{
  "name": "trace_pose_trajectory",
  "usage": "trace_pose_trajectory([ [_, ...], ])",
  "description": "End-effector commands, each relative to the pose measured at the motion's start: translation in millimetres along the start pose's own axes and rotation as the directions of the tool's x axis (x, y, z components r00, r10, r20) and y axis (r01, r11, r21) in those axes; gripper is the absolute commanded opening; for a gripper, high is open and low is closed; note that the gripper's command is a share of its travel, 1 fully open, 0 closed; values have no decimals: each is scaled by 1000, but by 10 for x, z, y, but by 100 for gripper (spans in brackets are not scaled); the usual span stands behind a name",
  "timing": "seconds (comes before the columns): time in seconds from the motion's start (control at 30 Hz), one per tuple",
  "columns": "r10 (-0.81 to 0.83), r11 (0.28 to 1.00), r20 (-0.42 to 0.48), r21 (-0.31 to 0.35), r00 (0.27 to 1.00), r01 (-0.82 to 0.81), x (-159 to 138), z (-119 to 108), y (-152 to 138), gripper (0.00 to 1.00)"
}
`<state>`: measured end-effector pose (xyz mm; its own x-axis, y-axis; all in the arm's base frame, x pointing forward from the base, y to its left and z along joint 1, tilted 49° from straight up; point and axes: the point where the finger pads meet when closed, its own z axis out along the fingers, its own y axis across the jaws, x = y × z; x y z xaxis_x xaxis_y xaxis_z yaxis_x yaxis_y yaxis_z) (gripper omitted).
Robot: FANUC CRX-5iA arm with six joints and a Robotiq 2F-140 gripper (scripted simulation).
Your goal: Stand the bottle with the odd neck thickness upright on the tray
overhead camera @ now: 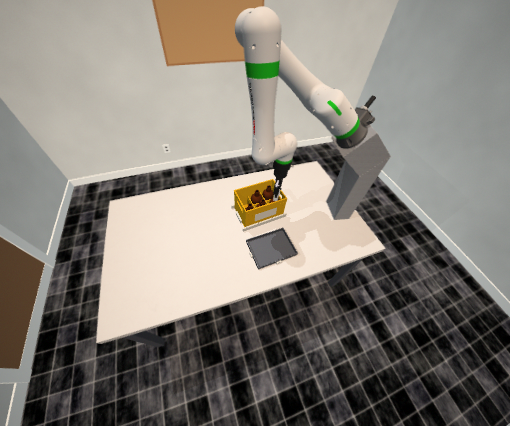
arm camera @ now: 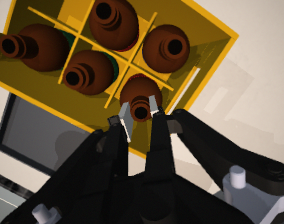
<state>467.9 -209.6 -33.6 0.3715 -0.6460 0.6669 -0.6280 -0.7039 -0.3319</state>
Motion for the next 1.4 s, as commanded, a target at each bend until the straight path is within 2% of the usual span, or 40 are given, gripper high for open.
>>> trace_pose_trajectory([
  [0.0,1,1000,-11,11,1000,0,0,2,3,10],
  [0.97,1,1000,-11,11,1000,0,0,2,3,10],
  [1.0,1,1000,-11,11,1000,0,0,2,3,44],
  [1.37,1,1000,-11,11,1000,0,0,2,3,44],
])
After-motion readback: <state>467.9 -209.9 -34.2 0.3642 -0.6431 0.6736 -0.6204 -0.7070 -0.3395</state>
